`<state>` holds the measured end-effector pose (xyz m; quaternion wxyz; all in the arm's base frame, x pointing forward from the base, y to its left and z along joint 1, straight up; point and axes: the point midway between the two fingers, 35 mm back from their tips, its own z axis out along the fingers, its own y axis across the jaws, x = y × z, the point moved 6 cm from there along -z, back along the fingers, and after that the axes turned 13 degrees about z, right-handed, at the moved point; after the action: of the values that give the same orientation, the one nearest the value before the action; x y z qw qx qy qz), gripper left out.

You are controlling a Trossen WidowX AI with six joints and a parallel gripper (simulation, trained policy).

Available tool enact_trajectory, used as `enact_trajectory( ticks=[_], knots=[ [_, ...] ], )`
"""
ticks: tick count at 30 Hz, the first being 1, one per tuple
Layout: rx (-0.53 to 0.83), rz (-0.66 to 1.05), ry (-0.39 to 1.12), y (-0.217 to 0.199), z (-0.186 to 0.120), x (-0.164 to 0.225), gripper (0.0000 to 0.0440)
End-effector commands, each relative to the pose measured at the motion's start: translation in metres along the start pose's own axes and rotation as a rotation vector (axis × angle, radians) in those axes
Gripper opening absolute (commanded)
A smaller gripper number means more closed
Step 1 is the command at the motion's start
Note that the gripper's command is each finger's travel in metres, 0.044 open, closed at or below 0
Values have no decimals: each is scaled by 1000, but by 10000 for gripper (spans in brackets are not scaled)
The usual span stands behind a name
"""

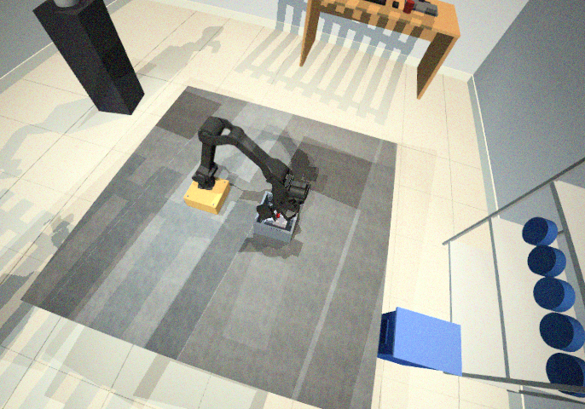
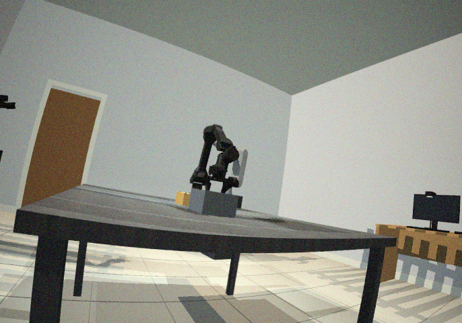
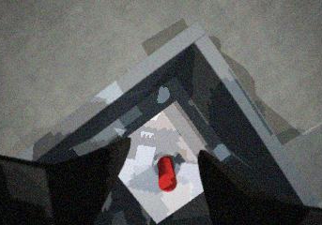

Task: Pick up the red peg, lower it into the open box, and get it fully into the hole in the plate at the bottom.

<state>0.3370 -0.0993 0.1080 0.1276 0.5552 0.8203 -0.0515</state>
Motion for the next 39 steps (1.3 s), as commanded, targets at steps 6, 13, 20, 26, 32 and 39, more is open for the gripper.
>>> enact_trajectory(
  ticks=[6,13,20,26,32,39],
  knots=[
    [-2,-30,-48,14,0,-27,440],
    [-18,-17,-105,19,-4,-48,440],
    [-37,6,-169,23,-10,-69,440],
    [-42,11,-182,24,-11,-73,440],
    [-42,12,-182,24,-11,-73,440],
    [-42,12,-183,24,-11,-73,440]
  ],
)
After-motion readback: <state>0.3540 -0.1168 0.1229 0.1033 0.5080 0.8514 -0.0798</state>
